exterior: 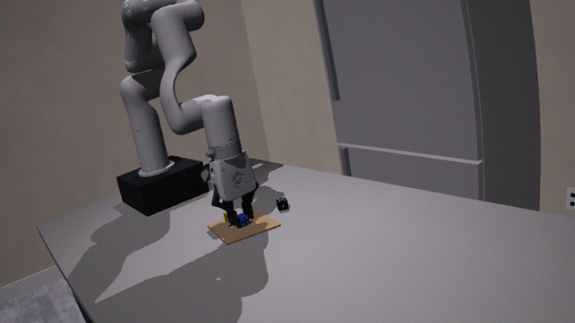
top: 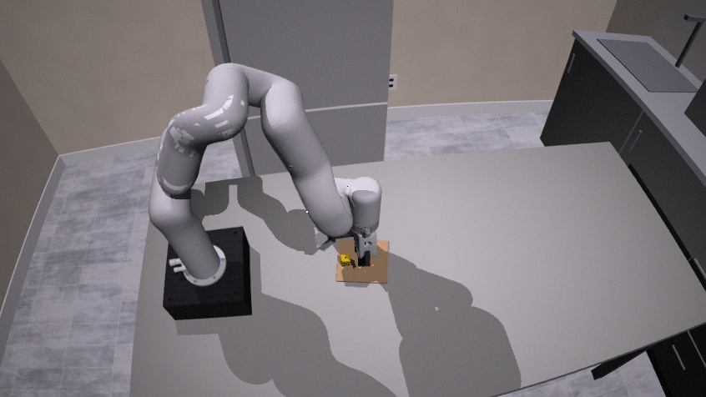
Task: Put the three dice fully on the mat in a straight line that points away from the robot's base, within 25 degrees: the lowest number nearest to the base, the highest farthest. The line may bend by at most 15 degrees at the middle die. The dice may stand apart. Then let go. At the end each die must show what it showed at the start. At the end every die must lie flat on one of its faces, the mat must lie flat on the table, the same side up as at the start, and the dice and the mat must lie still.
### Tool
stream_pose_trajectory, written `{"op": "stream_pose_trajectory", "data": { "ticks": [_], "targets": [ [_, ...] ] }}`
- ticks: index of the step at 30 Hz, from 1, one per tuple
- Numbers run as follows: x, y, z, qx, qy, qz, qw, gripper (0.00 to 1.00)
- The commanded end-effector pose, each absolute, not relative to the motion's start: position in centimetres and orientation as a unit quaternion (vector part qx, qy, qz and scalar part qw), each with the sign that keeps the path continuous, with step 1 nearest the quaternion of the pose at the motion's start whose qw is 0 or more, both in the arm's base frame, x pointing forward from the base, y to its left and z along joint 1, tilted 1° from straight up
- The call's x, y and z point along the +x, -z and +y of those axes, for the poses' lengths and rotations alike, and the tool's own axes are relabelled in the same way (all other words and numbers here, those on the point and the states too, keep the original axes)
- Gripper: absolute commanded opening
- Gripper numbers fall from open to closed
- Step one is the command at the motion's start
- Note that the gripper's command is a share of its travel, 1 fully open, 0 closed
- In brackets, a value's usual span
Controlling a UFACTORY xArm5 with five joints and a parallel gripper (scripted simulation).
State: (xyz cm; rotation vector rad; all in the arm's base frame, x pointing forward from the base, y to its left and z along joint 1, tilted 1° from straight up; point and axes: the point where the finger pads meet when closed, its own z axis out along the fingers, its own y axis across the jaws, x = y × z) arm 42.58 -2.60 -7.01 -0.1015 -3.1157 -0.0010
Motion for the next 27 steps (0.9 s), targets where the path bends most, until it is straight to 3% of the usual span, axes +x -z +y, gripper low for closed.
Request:
{"op": "stream_pose_trajectory", "data": {
  "ticks": [1, 14, 24, 25, 27],
  "targets": [
    [42.7, 6.1, -2.6, -0.033, 0.0, -0.999, 0.011, 0.42],
    [42.9, -0.3, -2.5, -0.033, 0.0, -0.999, 0.011, 0.42],
    [42.9, -1.5, -2.5, -0.033, 0.0, -0.999, 0.011, 0.42],
    [42.9, -1.5, -2.5, -0.033, 0.0, -0.999, 0.011, 1.0],
    [42.9, -1.5, -2.5, -0.033, 0.0, -0.999, 0.011, 1.0]
  ]
}}
